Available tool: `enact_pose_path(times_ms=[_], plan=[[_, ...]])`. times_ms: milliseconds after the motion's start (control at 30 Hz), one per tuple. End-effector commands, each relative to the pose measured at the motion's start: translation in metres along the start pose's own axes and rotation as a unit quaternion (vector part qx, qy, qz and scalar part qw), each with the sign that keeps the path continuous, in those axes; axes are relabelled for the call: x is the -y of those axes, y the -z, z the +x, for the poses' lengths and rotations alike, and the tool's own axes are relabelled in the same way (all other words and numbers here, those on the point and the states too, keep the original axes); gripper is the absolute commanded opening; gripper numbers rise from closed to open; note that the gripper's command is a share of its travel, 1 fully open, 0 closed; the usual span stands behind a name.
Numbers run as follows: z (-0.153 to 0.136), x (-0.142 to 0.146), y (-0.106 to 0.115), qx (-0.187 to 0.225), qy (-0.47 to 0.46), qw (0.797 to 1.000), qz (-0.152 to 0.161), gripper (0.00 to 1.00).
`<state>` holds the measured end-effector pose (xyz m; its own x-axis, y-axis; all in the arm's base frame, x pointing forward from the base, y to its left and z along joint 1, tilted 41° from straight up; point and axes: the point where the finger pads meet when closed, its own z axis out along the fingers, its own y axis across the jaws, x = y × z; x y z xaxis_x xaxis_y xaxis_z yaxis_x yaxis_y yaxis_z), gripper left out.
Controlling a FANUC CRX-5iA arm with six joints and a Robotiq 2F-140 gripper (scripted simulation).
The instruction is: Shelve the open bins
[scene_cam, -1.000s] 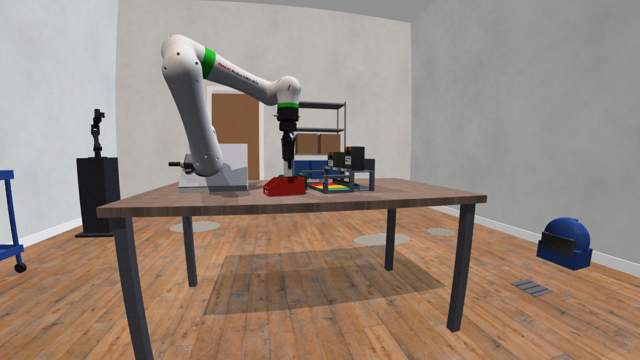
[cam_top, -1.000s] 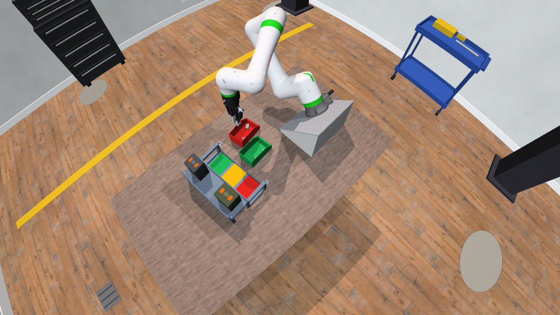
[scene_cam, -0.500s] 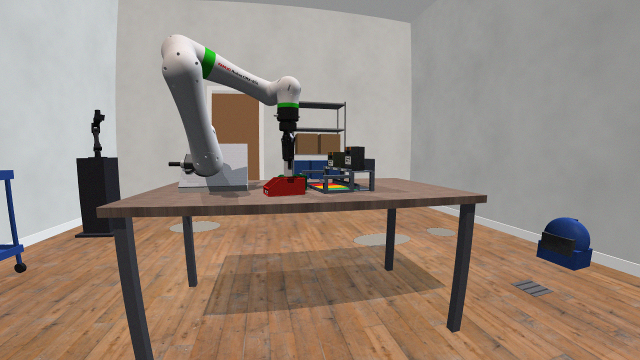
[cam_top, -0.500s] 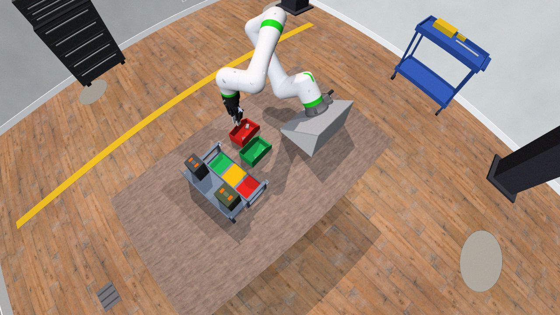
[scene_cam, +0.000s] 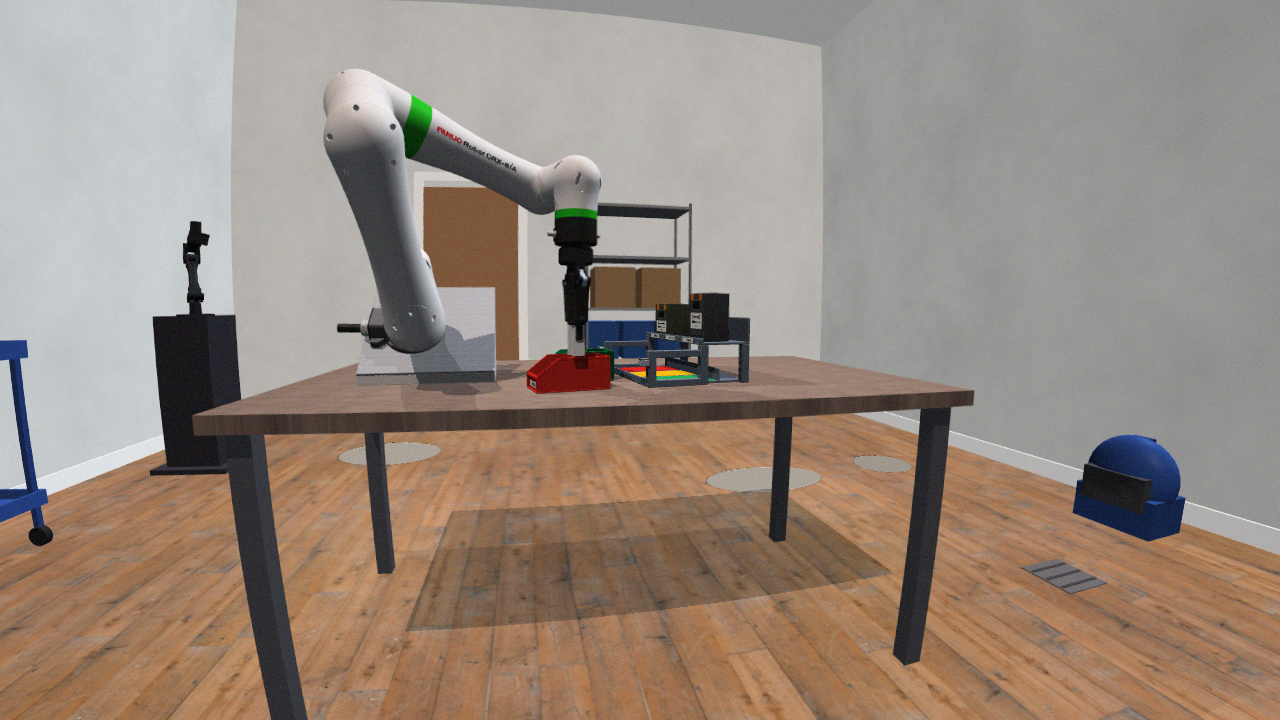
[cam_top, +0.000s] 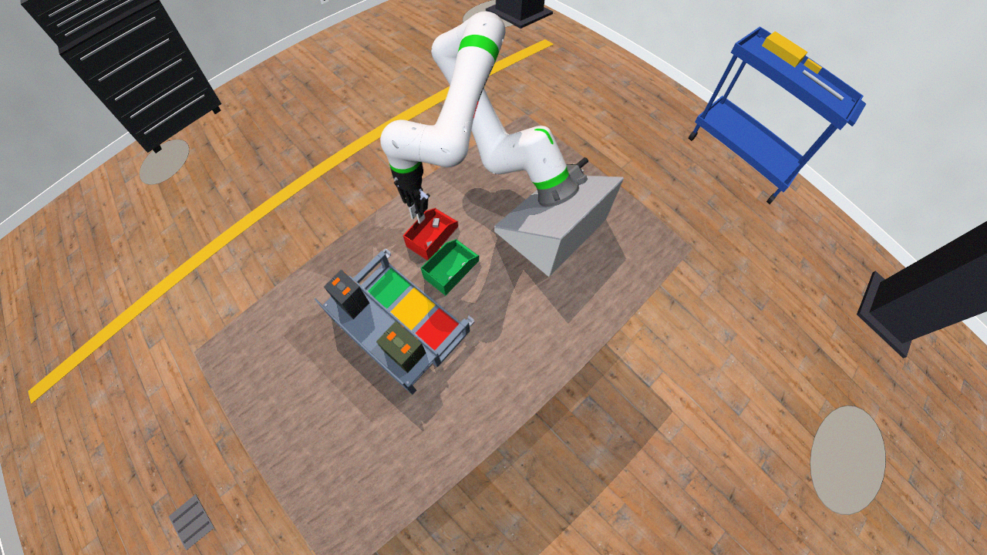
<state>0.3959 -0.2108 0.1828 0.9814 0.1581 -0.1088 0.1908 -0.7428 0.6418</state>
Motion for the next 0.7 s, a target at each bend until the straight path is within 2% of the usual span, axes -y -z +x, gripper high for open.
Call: enact_pose_path(times_ms=[0, 667], plan=[[0.000, 0.000, -0.003, 0.000, 0.000, 1.000, 0.000, 0.15], [0.000, 0.000, -0.027, 0.000, 0.000, 1.000, 0.000, 0.15]])
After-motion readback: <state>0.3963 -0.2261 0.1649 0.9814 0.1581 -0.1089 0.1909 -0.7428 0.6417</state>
